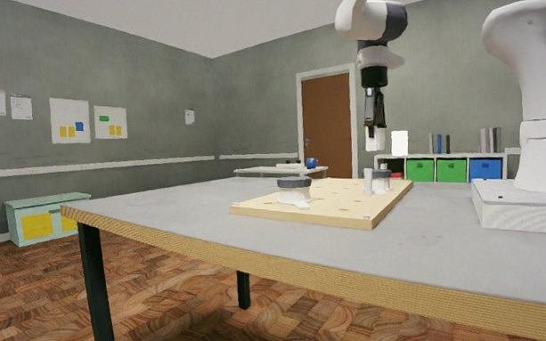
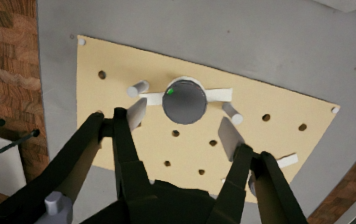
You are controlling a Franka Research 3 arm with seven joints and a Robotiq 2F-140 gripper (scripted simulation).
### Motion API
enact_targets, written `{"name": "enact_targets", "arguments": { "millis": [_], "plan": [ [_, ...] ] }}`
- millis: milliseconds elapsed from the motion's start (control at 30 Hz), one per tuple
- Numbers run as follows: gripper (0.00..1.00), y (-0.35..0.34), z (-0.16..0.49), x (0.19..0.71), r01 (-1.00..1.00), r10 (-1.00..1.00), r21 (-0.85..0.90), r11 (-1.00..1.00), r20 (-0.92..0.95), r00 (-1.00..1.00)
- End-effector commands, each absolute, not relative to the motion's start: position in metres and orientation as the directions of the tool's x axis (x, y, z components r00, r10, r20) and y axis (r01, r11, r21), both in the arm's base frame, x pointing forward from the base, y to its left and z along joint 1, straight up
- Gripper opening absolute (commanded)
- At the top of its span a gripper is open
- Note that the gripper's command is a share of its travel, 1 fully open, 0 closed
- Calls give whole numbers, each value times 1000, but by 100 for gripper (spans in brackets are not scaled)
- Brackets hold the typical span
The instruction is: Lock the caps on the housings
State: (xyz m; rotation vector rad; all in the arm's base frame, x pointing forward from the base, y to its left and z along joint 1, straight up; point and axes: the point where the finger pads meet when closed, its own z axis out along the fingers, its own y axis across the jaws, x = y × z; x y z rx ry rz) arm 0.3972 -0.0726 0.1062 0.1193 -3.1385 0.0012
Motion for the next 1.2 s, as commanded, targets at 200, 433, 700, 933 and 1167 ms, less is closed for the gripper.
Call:
{"name": "enact_targets", "arguments": {
  "millis": [200,433,700,933,1167],
  "plan": [
    [78,-73,99,397,-60,-60,0,998,0,-998],
    [78,-72,92,397,-60,-60,0,998,0,-998],
    [78,-72,83,397,-60,-60,0,998,0,-998],
    [78,-72,73,397,-60,-60,0,998,0,-998],
    [78,-72,66,397,-60,-60,0,998,0,-998]
  ]
}}
